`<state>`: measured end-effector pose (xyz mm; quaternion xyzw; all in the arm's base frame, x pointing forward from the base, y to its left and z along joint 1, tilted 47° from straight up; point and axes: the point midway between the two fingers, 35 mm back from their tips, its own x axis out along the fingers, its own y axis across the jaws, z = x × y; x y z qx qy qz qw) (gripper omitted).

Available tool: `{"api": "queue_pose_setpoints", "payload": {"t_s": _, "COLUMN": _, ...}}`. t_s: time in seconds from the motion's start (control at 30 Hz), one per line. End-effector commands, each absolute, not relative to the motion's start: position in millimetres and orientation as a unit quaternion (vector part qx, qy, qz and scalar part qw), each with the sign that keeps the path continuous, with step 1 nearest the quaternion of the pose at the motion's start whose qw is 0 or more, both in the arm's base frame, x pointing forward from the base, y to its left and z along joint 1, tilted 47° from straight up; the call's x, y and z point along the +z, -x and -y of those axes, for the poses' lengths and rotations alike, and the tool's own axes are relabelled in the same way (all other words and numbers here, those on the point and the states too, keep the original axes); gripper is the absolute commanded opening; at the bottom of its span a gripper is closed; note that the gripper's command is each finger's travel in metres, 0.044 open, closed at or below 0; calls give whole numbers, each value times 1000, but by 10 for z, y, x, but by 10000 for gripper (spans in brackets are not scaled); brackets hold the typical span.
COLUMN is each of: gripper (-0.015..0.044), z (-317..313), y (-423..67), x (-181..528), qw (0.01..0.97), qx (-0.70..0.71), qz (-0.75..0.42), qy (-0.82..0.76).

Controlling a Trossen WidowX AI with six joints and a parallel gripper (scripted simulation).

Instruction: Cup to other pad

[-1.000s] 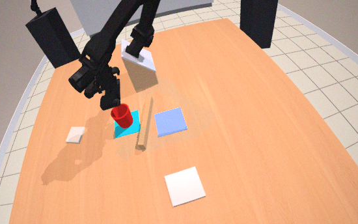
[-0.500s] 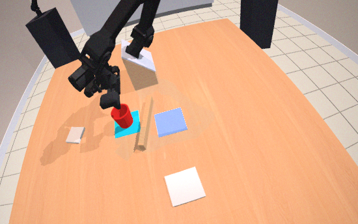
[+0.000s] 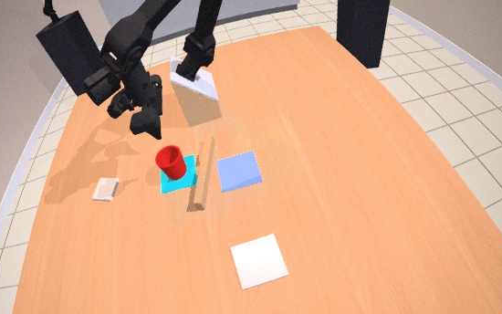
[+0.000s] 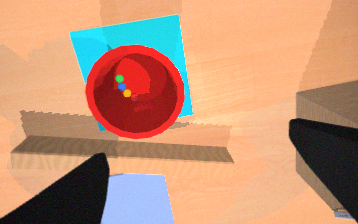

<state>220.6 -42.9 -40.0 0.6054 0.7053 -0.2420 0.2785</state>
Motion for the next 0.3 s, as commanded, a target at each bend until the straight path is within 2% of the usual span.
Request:
{"api": "queue_pose_setpoints", "payload": {"t_s": 0.0, "gripper": 440, "z": 484, "y": -2215, "x": -345, "qw": 283, "qx": -242, "qz": -705, "qy": -603}}
{"api": "queue_pose_setpoints", "payload": {"t_s": 0.27, "gripper": 440, "z": 445, "y": -2199, "x": -371, "qw": 278, "qx": -242, "qz": -706, "qy": -605}}
